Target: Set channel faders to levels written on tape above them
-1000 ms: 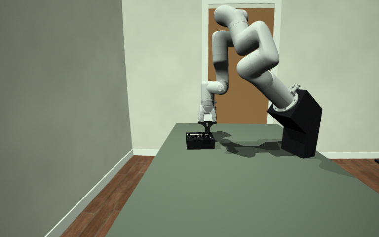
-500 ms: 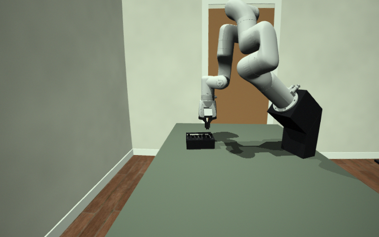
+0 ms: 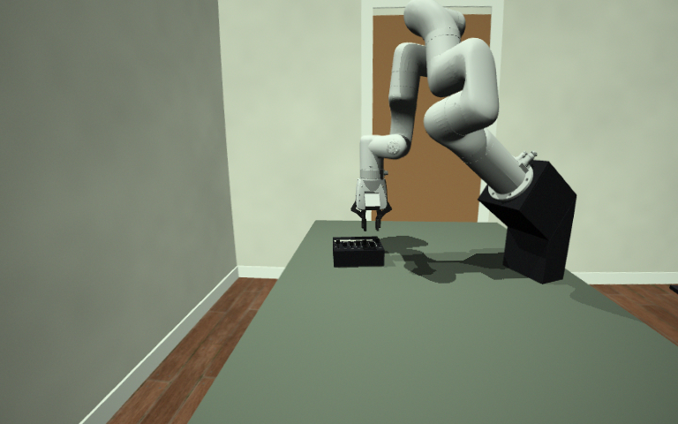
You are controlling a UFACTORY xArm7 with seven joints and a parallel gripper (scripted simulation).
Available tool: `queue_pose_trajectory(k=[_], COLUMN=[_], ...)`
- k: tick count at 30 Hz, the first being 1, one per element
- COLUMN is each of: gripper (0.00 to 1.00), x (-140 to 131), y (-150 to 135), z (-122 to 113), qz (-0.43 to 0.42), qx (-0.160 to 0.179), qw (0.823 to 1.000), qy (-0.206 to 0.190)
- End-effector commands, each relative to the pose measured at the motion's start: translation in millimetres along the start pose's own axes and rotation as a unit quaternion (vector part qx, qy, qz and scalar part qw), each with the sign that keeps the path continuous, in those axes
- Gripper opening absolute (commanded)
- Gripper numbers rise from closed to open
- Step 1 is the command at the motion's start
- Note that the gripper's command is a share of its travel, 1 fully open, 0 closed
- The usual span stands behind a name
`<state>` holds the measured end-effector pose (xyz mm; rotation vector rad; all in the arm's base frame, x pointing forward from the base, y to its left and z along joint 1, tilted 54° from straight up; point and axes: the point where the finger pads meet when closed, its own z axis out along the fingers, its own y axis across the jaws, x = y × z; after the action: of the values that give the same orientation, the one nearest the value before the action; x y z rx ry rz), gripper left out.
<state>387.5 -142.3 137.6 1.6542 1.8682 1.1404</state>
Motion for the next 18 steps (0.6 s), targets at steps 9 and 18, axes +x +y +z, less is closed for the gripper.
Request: queue_pose_trajectory(k=[9,18], gripper=[1.0,1.0], x=[-1.0,-0.9], y=[0.3,0.3], z=[-23.3,-65.8], qz=[0.0,0.0], qx=[-0.001,-0.001], qw=[1.0,1.0], qy=[-0.001,-0.001])
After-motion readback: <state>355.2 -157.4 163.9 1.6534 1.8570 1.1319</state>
